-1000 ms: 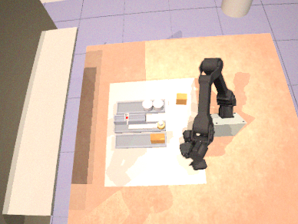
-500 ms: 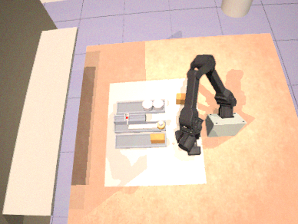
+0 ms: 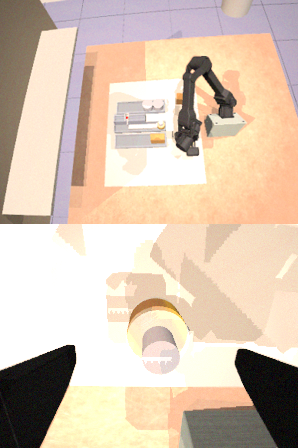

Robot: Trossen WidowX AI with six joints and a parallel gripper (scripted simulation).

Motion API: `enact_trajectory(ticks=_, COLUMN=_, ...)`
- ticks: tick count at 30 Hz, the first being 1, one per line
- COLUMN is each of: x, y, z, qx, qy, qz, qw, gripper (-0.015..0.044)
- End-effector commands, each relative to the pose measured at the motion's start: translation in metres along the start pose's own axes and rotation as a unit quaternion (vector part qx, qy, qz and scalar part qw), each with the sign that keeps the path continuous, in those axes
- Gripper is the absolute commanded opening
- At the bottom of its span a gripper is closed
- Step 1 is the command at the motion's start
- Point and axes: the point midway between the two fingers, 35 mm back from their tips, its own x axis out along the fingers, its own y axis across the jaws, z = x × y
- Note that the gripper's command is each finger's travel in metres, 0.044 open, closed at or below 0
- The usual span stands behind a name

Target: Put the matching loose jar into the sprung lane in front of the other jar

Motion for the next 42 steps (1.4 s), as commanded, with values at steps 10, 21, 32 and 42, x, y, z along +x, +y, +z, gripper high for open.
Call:
enact_trajectory(ticks=10, x=0.022, y=-0.002, z=-0.002, qx=-0.005, qy=0.002, qz=-0.005, qw=1.0, gripper=0.044)
enact_trajectory(ticks=21, x=0.039, y=-0.003, z=-0.003, qx=-0.005, qy=0.002, qz=-0.006, qw=1.0, gripper=0.044)
enact_trajectory(ticks=32, x=0.043, y=-0.003, z=-0.003, qx=-0.005, qy=0.002, qz=-0.006, qw=1.0, gripper=0.0256)
enact_trajectory(ticks=42, x=0.043, y=-0.003, z=-0.003, qx=-0.005, qy=0.002, qz=-0.006, qw=1.0, gripper=0.0111)
